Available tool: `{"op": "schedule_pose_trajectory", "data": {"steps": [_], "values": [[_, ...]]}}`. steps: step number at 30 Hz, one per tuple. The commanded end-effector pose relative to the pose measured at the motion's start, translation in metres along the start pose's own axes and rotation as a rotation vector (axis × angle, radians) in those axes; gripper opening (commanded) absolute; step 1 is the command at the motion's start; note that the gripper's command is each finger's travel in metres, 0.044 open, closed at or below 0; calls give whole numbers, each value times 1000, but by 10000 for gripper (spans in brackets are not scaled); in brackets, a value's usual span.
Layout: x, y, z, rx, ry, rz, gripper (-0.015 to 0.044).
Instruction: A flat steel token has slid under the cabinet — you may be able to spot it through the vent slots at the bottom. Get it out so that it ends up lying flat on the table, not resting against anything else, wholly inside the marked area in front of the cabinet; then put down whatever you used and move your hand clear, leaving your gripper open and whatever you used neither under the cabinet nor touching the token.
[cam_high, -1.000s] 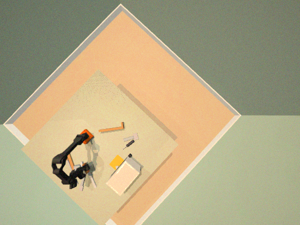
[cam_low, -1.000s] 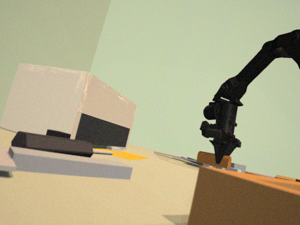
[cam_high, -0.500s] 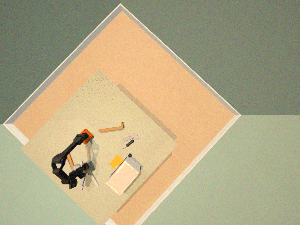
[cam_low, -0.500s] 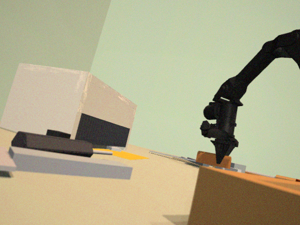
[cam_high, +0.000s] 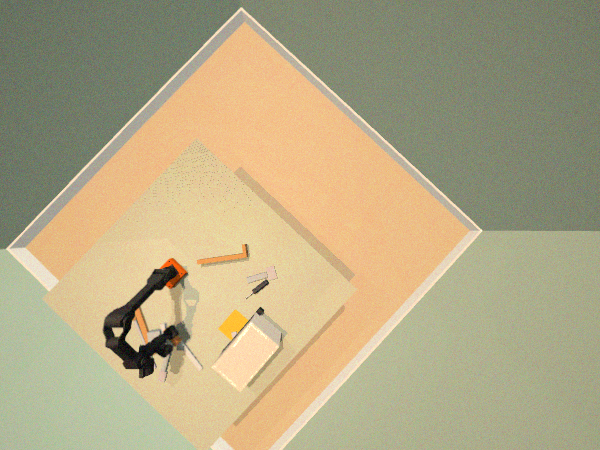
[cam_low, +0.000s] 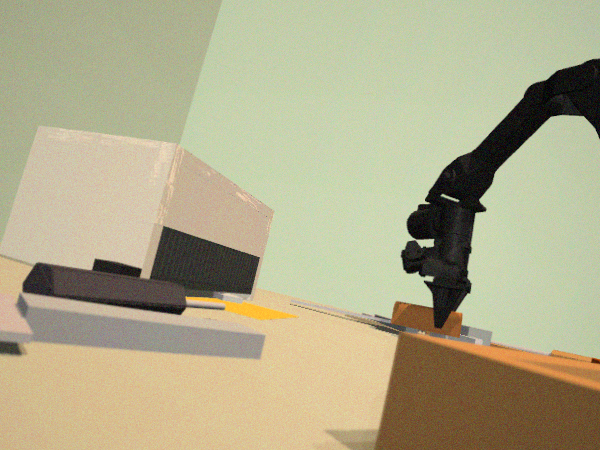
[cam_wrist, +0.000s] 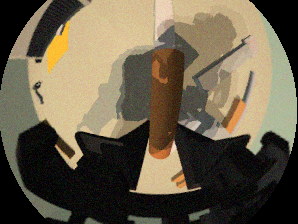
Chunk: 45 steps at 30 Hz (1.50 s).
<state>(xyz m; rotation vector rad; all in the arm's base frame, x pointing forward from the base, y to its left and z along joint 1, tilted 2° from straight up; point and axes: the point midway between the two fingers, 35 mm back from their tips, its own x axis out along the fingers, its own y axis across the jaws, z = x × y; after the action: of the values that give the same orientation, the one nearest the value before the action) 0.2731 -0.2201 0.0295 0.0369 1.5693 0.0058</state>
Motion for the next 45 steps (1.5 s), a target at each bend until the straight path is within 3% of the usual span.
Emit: {"op": "schedule_pose_trajectory", "data": {"steps": [1, 45], "values": [[-6, -6, 4, -34, -20, -24, 0], [-6, -6, 4, -385, -15, -27, 0]]}}
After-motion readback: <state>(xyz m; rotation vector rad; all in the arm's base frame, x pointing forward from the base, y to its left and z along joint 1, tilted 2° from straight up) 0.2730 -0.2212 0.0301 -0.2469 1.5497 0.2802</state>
